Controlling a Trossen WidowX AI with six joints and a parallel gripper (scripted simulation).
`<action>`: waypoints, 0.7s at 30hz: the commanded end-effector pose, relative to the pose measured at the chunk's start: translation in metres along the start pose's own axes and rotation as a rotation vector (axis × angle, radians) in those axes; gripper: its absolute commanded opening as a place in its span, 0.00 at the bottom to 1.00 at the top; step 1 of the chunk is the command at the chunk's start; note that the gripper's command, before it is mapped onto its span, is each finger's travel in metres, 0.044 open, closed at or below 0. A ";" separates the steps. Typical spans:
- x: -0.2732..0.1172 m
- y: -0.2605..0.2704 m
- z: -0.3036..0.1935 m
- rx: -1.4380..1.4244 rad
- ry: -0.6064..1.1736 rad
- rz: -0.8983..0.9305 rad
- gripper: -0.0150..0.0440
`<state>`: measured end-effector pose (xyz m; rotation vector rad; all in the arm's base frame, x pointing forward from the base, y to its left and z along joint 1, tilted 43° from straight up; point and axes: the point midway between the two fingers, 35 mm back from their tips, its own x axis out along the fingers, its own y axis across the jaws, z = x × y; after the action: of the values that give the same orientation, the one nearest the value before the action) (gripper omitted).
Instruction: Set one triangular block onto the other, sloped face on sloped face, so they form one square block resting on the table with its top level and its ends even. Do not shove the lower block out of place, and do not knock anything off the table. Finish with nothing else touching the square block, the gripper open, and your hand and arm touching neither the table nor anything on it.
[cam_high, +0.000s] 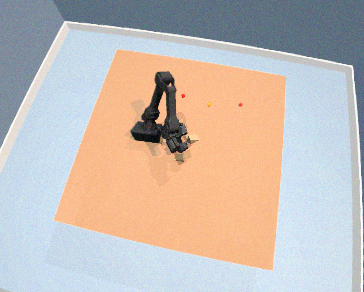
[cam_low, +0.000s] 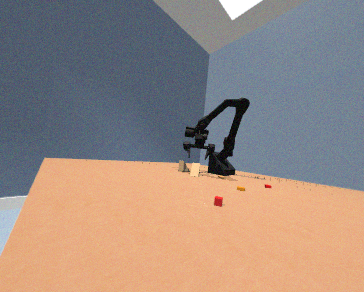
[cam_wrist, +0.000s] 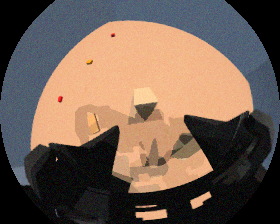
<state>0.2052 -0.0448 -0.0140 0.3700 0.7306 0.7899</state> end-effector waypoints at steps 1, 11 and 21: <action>0.007 0.000 -0.002 0.012 0.001 -0.002 1.00; 0.022 -0.005 -0.004 0.017 0.011 -0.014 1.00; 0.037 -0.007 -0.005 0.016 0.014 -0.022 1.00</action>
<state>0.2219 -0.0264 -0.0356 0.3610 0.7525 0.7687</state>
